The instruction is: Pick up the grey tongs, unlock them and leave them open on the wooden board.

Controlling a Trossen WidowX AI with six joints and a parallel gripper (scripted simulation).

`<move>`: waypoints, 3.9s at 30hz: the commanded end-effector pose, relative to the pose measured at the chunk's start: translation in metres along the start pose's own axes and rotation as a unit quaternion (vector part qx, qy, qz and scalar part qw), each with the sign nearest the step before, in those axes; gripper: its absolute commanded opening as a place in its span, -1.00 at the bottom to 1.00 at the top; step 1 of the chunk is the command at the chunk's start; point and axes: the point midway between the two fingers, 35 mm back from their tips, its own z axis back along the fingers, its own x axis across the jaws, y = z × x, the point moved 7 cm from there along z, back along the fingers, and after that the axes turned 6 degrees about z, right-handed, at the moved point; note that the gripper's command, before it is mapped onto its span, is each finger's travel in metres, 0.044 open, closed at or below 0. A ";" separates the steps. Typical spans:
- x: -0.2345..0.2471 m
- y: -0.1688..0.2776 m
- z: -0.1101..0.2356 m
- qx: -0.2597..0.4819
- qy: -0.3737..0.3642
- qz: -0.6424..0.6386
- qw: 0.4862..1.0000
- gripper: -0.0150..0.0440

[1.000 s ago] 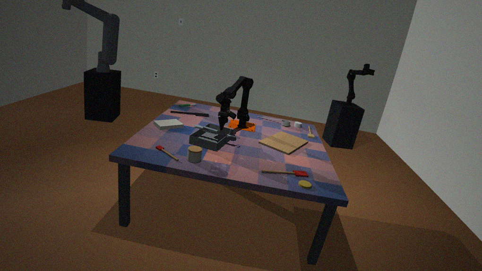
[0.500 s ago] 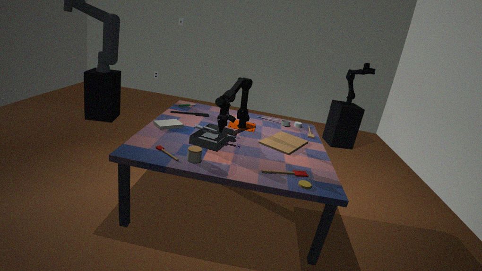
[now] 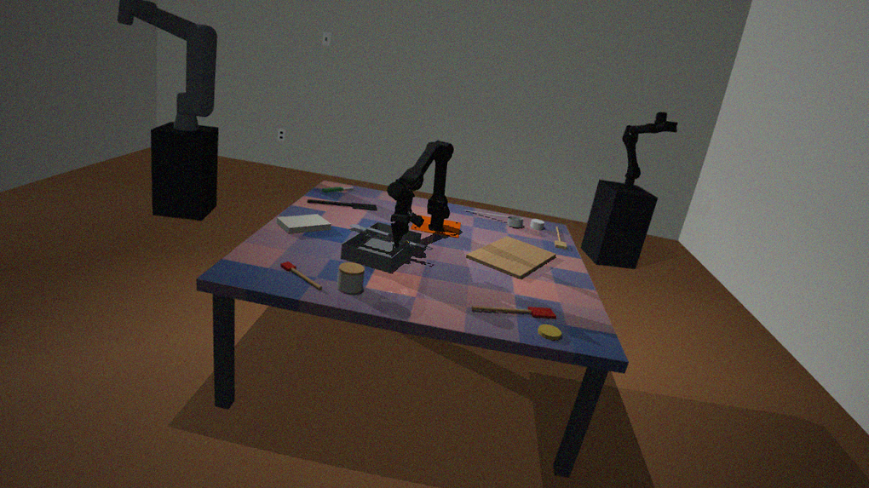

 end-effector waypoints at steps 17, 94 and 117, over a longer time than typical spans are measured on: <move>0.002 -0.001 -0.013 -0.001 -0.001 0.000 1.000 0.21; -0.059 -0.001 0.045 -0.007 -0.178 -0.097 0.979 -1.00; -0.067 -0.012 0.042 -0.001 -0.262 -0.123 0.957 -1.00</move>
